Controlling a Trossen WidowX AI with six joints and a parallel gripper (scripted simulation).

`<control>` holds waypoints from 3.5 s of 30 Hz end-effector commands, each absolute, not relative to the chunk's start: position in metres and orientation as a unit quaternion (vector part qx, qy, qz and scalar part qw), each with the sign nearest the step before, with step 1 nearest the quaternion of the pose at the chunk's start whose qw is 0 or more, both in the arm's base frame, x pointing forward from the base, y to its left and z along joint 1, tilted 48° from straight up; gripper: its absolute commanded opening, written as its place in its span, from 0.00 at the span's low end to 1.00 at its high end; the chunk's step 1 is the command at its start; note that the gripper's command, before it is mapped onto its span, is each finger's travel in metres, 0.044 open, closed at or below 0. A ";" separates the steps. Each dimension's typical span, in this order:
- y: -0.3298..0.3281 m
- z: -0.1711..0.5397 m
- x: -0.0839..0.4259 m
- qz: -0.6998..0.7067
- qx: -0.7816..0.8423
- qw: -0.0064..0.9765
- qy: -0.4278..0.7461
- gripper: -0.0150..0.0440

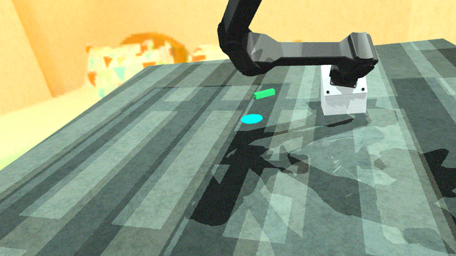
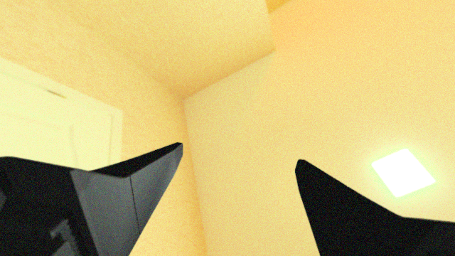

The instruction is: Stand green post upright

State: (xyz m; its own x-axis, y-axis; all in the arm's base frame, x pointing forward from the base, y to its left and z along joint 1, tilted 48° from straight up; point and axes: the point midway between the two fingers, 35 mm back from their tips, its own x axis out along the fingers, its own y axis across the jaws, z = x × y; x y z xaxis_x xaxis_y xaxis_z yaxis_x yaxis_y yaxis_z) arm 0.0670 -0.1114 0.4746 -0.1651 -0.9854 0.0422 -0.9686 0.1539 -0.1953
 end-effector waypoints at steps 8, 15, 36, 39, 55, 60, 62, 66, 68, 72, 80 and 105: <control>-0.131 0.470 0.026 -0.146 -0.672 0.179 0.704 0.65; -0.168 0.452 -0.003 -0.179 -0.676 0.325 0.637 0.65; -0.297 0.328 0.034 -0.089 -0.539 0.708 0.448 0.65; -0.308 0.304 0.053 -0.057 -0.504 0.748 0.429 0.65; -0.301 0.165 0.178 0.161 -0.284 0.861 0.390 0.65; -0.276 0.121 0.214 0.236 -0.212 0.860 0.401 0.65; -0.263 0.104 0.227 0.266 -0.184 0.854 0.408 0.65; -0.233 0.070 0.248 0.323 -0.129 0.834 0.428 0.65; -0.217 0.053 0.257 0.350 -0.103 0.820 0.440 0.65; -0.181 0.021 0.269 0.402 -0.055 0.784 0.469 0.65; -0.103 -0.037 0.271 0.488 0.027 0.682 0.543 0.65; 0.006 -0.133 0.245 0.511 0.048 0.644 0.568 0.56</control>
